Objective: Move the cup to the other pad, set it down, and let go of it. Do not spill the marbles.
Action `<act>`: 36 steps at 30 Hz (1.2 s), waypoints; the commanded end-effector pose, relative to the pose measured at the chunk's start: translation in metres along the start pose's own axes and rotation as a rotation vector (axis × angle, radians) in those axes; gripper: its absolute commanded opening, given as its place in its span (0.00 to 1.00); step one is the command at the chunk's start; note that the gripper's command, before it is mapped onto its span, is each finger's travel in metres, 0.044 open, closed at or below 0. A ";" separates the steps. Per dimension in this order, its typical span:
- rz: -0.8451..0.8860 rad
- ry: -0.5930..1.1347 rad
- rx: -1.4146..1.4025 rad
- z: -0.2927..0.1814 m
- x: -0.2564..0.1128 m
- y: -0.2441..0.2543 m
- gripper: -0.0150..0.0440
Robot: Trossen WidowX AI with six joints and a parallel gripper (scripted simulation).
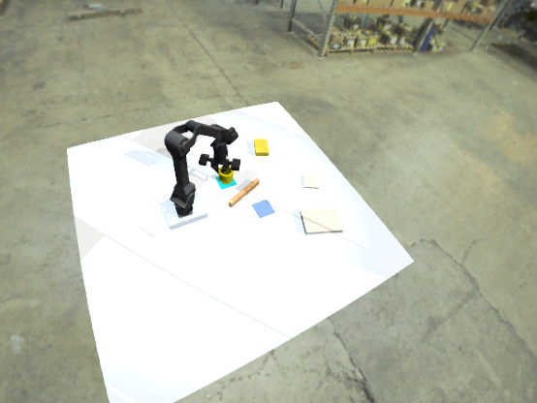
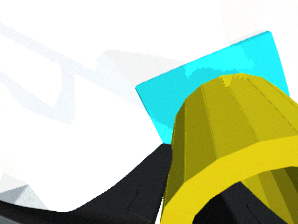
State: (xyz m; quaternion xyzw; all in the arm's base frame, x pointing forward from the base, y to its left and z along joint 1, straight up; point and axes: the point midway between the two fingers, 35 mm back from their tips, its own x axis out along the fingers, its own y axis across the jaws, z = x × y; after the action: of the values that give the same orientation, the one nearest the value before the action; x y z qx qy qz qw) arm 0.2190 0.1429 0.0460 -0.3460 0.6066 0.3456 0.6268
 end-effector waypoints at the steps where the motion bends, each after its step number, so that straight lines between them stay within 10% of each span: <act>1: 0.007 0.008 0.007 -0.002 0.004 0.002 0.25; 14: 0.001 0.001 0.000 0.000 0.001 0.000 0.25; 20: 0.001 0.001 0.000 0.000 0.001 0.000 0.50; 36: 0.002 0.003 0.001 0.001 -0.008 0.000 0.50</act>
State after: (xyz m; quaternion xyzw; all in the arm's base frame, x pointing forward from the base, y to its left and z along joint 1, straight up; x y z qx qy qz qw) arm 0.2186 0.1426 0.0493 -0.3462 0.6084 0.3454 0.6250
